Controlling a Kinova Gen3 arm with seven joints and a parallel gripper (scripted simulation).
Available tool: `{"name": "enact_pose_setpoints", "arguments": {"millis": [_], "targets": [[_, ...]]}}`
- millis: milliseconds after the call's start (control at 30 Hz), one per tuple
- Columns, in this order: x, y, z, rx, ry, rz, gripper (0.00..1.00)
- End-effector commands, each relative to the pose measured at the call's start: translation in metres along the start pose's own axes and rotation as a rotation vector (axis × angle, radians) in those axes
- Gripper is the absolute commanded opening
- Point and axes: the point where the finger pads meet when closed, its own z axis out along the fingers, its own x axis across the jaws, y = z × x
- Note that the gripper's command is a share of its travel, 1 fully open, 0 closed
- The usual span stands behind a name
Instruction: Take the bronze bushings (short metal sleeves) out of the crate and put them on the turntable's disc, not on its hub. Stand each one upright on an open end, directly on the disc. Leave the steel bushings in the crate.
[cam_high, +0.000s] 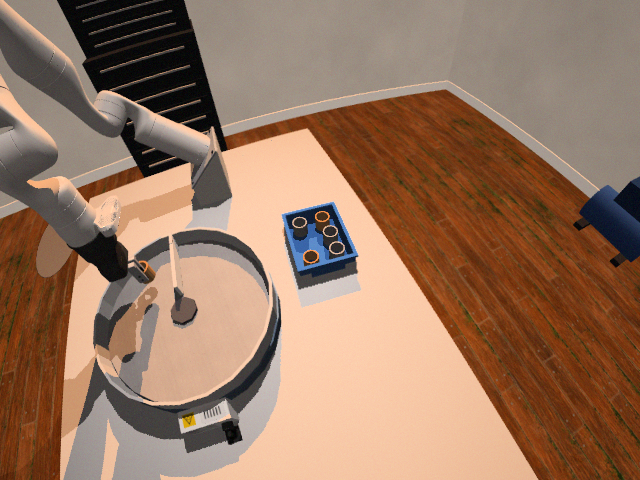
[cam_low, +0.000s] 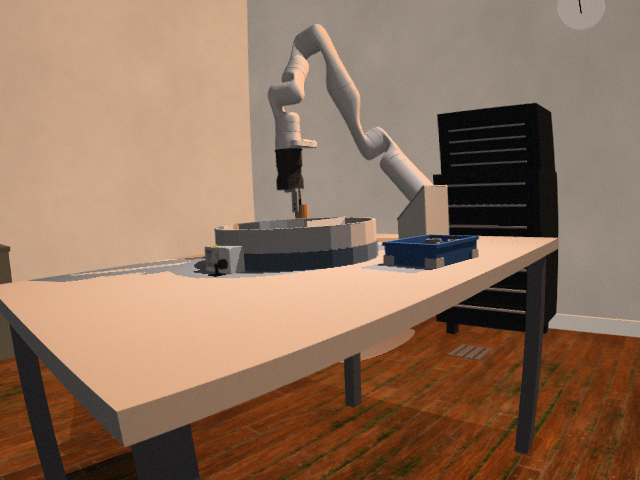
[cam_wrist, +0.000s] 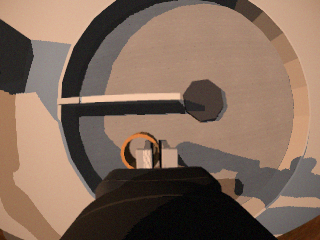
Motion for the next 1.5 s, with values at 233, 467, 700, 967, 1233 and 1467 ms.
{"name": "enact_pose_setpoints", "arguments": {"millis": [233, 467, 700, 967, 1233, 1467], "targets": [[0.000, 0.000, 0.000, -0.001, 0.000, 0.000, 0.00], [0.000, 0.000, 0.000, -0.001, 0.000, 0.000, 0.00], [0.000, 0.000, 0.000, -0.001, 0.000, 0.000, 0.00], [0.000, 0.000, 0.000, -0.001, 0.000, 0.000, 0.00], [0.000, 0.000, 0.005, -0.001, 0.000, 0.000, 0.00], [0.000, 0.000, 0.013, -0.001, 0.000, 0.000, 0.00]]}}
